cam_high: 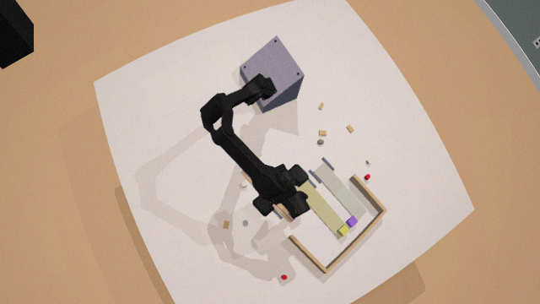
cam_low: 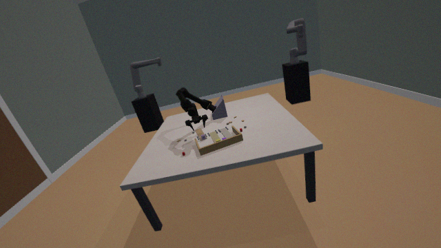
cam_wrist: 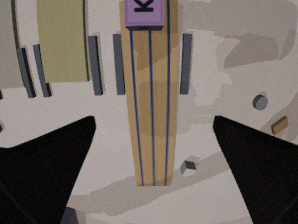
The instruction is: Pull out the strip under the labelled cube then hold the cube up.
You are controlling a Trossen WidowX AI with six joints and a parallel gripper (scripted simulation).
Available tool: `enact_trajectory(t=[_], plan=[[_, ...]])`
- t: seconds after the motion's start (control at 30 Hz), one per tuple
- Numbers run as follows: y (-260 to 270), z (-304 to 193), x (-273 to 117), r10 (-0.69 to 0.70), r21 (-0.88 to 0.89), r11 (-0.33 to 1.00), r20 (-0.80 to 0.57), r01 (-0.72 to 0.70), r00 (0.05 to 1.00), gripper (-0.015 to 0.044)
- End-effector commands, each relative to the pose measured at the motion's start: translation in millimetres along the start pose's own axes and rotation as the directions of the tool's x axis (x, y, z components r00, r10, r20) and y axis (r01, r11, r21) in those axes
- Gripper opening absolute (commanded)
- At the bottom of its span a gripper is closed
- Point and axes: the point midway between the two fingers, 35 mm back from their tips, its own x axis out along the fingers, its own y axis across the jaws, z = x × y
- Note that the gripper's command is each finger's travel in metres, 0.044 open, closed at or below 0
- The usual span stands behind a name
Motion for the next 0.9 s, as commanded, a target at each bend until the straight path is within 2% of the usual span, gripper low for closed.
enact_trajectory(t=[0.0,0.7,0.87], plan=[[2,16,-1,-0.001,-0.002,1.0,-0.005,0.001,1.0,0.044],[8,81,-5,-0.001,0.001,1.0,-0.002,0.001,1.0,0.044],[8,82,1,-0.001,0.001,1.0,-0.002,0.001,1.0,0.0309]])
